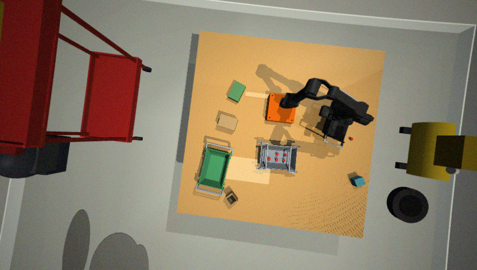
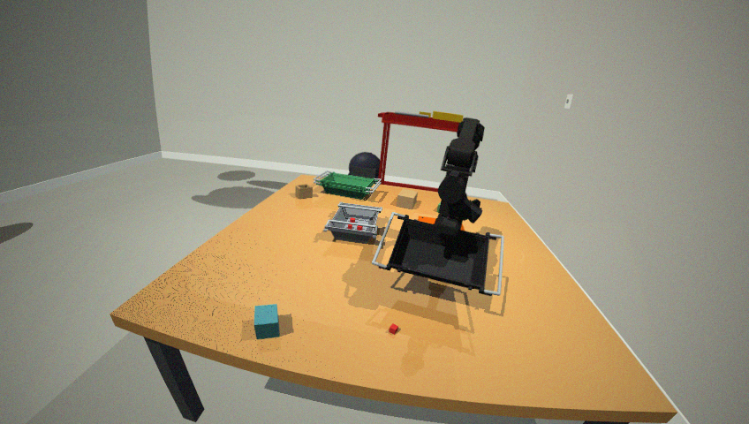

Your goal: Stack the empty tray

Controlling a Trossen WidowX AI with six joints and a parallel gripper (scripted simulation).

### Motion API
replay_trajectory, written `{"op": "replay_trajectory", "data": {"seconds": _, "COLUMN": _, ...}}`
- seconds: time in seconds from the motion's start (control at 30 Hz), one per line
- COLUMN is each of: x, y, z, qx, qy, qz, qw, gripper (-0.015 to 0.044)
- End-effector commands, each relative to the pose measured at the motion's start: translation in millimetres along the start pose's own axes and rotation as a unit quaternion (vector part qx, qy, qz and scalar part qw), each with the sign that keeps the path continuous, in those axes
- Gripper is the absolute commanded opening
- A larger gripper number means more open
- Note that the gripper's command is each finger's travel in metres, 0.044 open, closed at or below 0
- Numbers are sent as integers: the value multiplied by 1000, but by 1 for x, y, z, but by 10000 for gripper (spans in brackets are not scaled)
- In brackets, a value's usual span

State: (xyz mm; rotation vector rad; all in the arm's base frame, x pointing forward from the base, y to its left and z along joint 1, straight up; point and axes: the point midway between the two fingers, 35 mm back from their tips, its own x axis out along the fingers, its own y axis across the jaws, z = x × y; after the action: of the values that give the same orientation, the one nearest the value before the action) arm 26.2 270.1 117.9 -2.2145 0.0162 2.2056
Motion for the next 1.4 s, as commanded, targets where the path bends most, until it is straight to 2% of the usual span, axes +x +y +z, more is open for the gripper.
{"op": "replay_trajectory", "data": {"seconds": 0.0, "x": -14, "y": -15, "z": -1, "qx": 0, "qy": 1, "qz": -9, "qw": 1000, "gripper": 0}}
{"op": "replay_trajectory", "data": {"seconds": 0.6, "x": -55, "y": -58, "z": -5, "qx": 0, "qy": 2, "qz": -10, "qw": 1000, "gripper": 0}}
{"op": "replay_trajectory", "data": {"seconds": 1.37, "x": -56, "y": -59, "z": -5, "qx": 0, "qy": 2, "qz": -10, "qw": 1000, "gripper": 0}}
